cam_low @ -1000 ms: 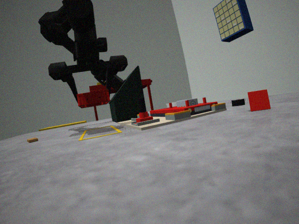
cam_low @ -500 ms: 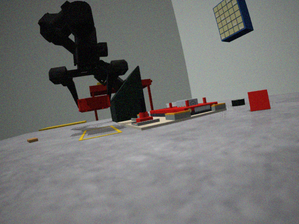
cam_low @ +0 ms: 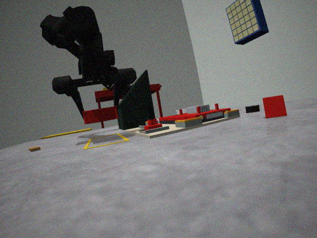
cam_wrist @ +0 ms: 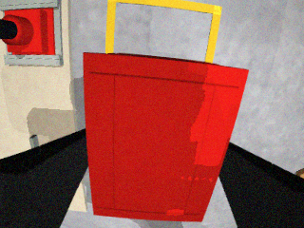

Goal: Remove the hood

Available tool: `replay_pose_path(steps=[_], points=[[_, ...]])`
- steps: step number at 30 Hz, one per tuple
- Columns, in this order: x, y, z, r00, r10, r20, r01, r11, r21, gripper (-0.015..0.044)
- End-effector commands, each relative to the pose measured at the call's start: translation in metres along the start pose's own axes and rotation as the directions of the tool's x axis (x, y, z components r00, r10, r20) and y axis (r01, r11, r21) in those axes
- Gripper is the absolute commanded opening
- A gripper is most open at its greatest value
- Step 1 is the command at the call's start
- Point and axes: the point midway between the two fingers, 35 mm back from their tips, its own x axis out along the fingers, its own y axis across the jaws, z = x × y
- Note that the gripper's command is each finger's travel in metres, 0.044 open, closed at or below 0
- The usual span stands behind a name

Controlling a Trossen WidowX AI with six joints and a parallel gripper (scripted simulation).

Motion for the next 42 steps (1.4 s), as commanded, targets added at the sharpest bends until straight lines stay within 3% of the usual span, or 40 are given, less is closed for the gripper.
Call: replay_pose_path(steps=[1, 42], points=[[0.005, 0.002, -0.003, 1.0, 0.005, -0.007, -0.005, 1.0, -0.012, 0.0], [0.029, 0.001, -0.005, 1.0, 0.001, -0.008, -0.001, 1.0, -0.012, 0.0]])
